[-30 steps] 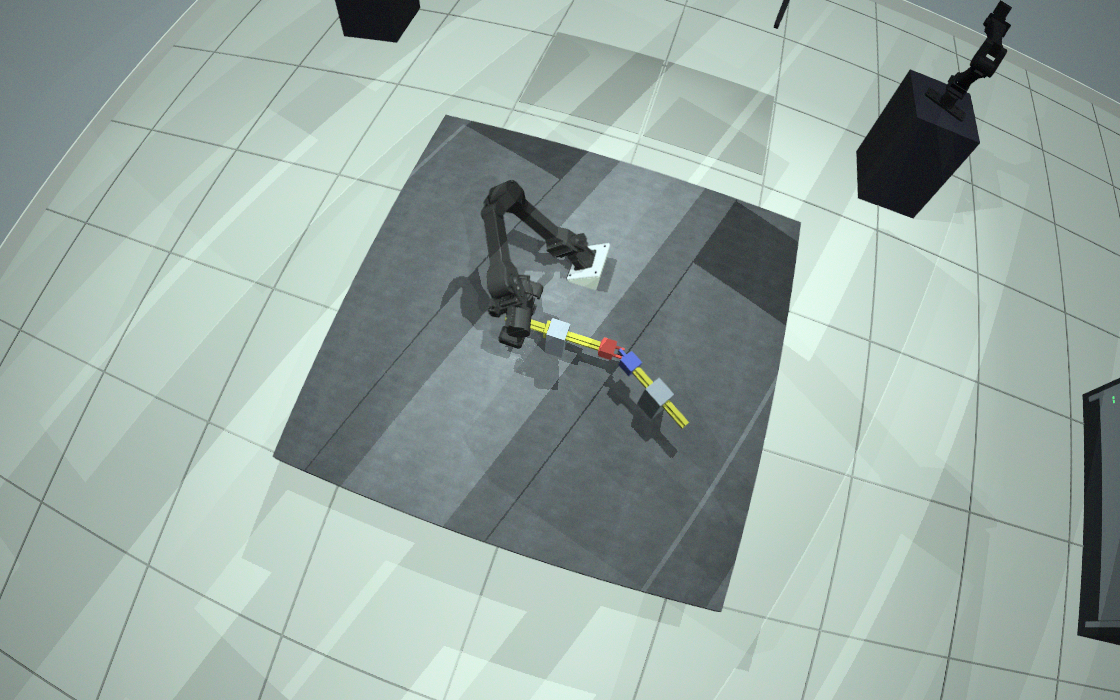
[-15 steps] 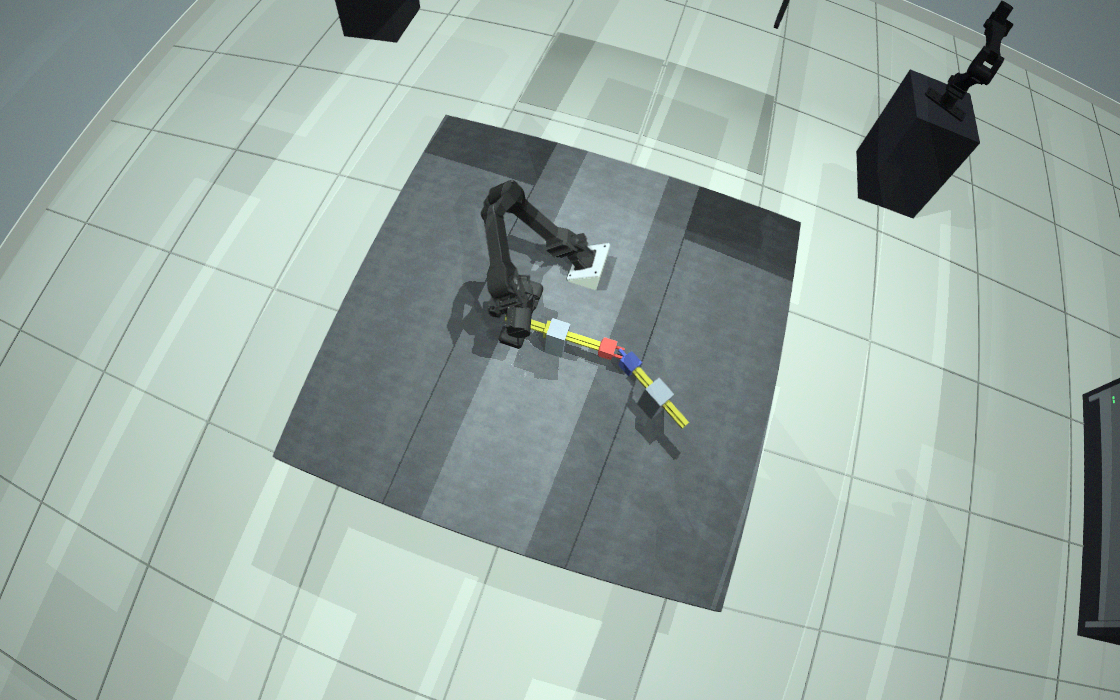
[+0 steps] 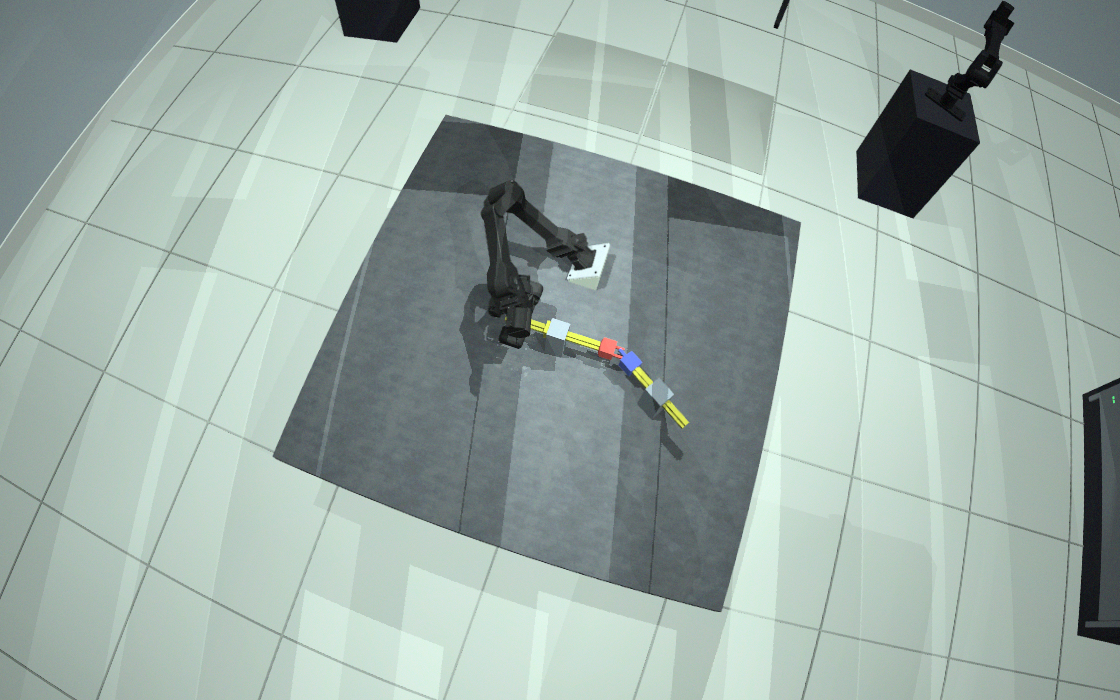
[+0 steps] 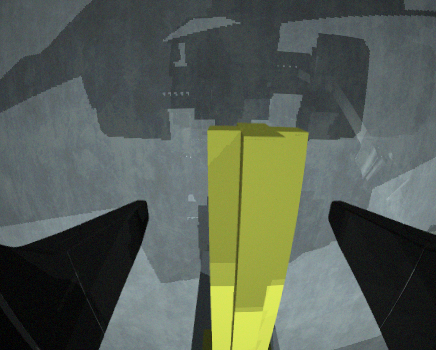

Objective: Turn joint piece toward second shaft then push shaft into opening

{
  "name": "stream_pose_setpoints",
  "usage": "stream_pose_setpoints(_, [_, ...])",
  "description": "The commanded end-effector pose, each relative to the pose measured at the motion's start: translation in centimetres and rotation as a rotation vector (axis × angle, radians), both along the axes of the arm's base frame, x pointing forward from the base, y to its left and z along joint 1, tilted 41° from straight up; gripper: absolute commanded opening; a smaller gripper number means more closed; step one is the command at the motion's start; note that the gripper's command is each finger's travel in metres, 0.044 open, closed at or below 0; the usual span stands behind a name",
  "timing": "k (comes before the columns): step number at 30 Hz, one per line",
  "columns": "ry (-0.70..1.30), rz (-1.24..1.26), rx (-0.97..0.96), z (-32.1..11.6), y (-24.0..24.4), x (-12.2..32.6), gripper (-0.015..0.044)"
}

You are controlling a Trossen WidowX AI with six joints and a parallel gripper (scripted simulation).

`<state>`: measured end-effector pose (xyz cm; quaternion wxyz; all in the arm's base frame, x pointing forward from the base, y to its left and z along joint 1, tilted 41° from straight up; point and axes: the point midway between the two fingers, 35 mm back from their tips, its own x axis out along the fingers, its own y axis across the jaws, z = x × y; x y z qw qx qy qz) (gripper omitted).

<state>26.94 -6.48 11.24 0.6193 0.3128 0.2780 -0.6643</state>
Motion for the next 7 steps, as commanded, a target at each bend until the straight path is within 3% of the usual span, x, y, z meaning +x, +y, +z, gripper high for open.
stream_pose_setpoints(1, [0.000,0.001,0.000,0.0,0.0,0.0,0.0440])
stream_pose_setpoints(7, [0.000,0.001,0.003,2.3,1.9,0.1,0.0440])
